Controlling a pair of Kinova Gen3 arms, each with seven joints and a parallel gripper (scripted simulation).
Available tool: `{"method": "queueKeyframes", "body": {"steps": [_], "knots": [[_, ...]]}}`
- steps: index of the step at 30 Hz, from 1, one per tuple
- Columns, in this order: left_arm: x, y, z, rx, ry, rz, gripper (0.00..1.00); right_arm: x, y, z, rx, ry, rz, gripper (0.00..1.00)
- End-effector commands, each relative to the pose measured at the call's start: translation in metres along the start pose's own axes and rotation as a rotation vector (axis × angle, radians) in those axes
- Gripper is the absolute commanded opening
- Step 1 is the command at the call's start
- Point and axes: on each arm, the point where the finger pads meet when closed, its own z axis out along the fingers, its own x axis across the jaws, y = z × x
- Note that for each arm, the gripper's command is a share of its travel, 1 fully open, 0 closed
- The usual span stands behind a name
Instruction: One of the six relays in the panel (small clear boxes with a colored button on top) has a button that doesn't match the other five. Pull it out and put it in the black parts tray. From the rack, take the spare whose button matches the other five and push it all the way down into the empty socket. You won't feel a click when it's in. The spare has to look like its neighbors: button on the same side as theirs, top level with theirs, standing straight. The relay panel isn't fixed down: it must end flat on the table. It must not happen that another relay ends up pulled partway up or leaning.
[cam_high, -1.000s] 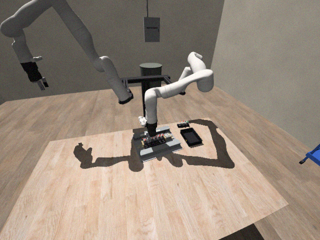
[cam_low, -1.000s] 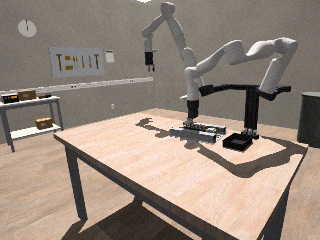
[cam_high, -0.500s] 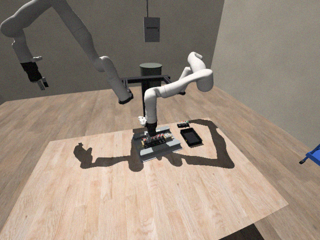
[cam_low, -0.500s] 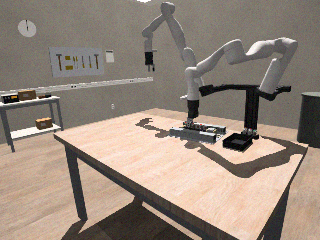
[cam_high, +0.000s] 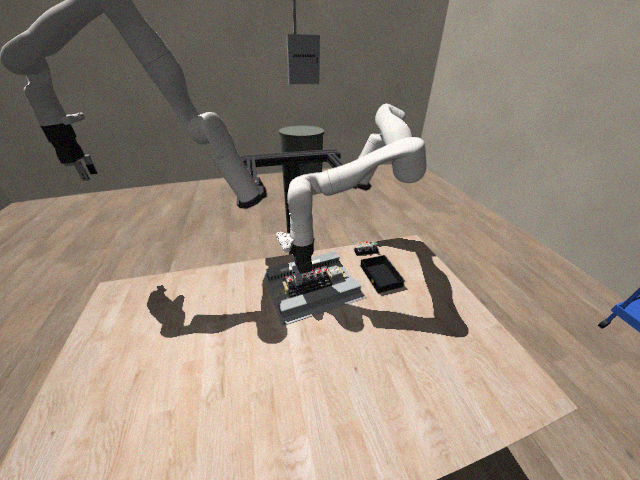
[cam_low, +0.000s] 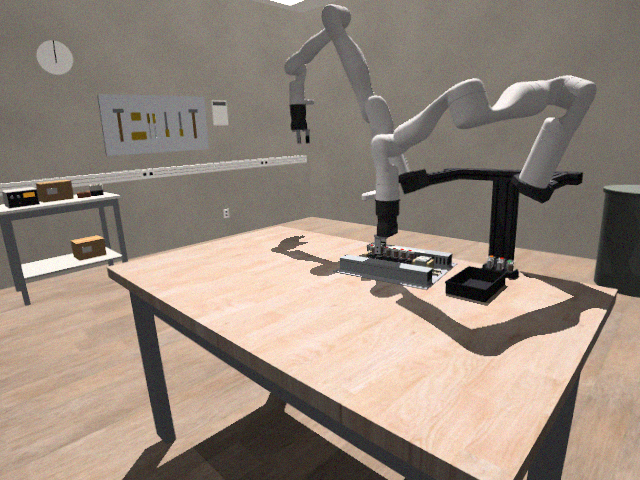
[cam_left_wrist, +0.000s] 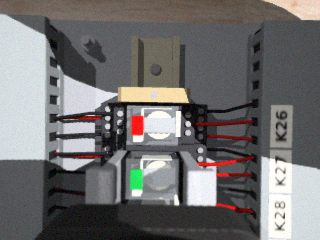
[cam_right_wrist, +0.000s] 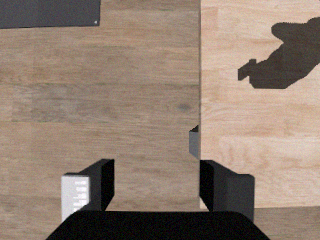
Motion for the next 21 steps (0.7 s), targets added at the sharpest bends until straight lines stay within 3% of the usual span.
{"method": "queueKeyframes", "body": {"steps": [1, 21], "knots": [[-0.0005, -0.0007, -0.0011, 0.002, -0.006, 0.000, 0.00, -0.0001, 0.0003, -0.0005, -0.001, 0.000, 0.000, 1.00], [0.0000, -0.0007, -0.0012, 0.002, -0.024, 0.000, 0.00, -0.0001, 0.0003, -0.0005, -0.001, 0.000, 0.000, 1.00]]}}
